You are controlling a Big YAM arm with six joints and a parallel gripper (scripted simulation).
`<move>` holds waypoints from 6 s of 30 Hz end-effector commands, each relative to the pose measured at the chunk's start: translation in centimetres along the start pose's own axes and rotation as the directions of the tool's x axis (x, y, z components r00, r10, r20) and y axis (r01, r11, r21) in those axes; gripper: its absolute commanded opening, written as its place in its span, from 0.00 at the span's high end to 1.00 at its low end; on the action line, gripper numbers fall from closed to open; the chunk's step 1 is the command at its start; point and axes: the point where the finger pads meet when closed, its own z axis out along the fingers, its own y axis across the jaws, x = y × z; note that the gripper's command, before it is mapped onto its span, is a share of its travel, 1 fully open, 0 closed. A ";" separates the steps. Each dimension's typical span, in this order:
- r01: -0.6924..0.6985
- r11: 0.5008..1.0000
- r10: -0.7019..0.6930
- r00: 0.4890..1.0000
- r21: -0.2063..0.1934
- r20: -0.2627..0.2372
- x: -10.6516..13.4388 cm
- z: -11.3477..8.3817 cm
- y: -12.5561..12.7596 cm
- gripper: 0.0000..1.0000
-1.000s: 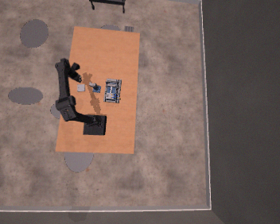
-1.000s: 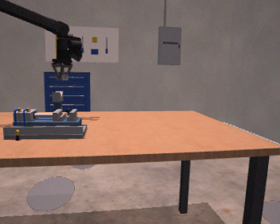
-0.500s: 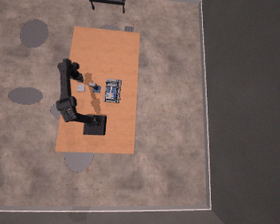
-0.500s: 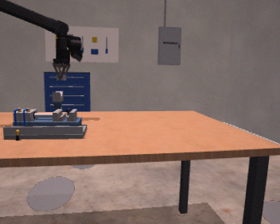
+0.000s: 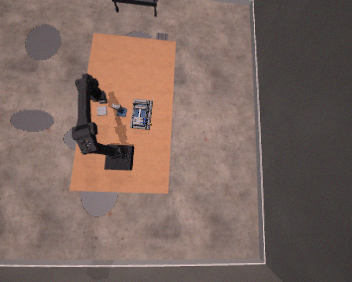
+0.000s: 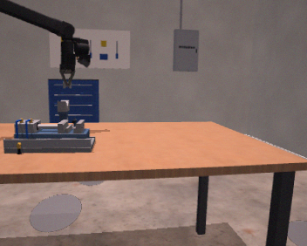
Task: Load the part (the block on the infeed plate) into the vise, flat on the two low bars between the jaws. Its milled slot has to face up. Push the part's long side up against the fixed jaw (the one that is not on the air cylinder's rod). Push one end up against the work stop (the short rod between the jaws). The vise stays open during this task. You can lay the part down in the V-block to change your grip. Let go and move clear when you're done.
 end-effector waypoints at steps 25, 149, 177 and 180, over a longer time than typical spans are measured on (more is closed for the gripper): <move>0.533 0.846 -0.533 0.843 0.029 0.067 -0.4 -2.8 -3.7 1.00; 0.957 0.282 -0.960 0.281 0.068 0.025 1.1 -2.5 -7.9 1.00; 0.958 0.280 -0.960 0.278 0.059 0.041 1.5 -2.1 -7.9 1.00; 0.958 0.280 -0.960 0.278 0.058 0.043 1.5 -2.0 -7.9 1.00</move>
